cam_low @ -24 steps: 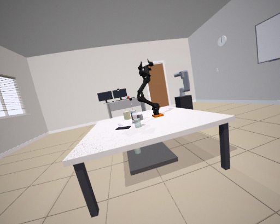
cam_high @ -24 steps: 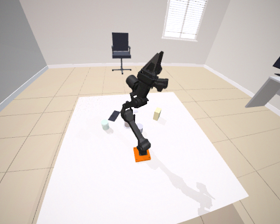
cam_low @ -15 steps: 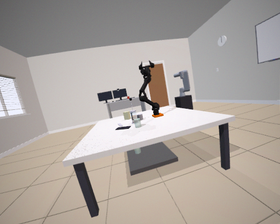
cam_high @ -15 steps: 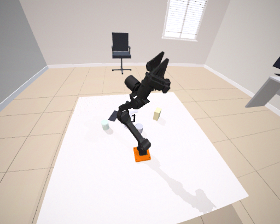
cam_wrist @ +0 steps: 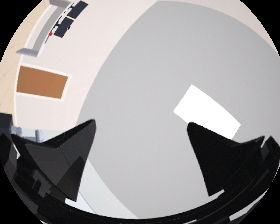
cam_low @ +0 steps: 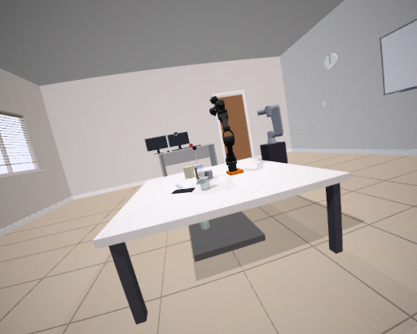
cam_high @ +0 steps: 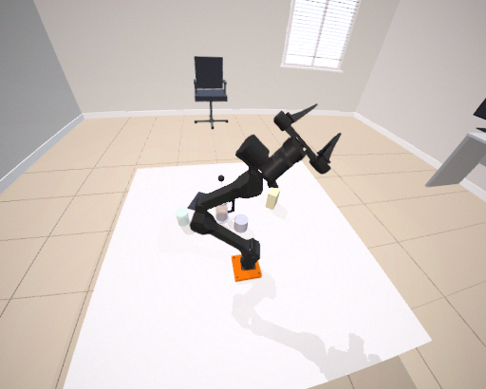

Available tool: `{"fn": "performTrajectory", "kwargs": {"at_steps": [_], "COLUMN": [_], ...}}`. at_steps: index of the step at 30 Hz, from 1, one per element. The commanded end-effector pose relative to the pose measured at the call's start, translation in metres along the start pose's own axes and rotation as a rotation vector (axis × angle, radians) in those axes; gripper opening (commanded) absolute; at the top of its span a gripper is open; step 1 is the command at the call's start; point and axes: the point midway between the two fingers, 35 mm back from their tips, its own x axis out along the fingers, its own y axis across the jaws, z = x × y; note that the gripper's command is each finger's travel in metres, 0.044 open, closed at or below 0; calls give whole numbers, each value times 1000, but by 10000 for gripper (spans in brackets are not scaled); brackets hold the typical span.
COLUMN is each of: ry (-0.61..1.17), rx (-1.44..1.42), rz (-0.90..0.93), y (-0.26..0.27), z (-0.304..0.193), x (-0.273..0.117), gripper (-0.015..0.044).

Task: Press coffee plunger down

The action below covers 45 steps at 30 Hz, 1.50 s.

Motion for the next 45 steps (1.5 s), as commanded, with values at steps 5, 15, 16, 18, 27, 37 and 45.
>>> {"fn": "performTrajectory", "kwargs": {"at_steps": [5,15,16,18,27,37,45], "ry": [-323,-744,-786,-868,-1190,-1357,-1370], "rx": [676,1330,1380,1471,1681,1511,1477], "rz": [156,541,593,703,1305,1962,2013], "y": [16,-8,-12,-21,-66,-95,-85], "z": [82,187,196,212,257,243,247], "x": [2,-47,-55,-73,-174,-289,-312], "gripper": [440,440,440,440,440,440,440]}}
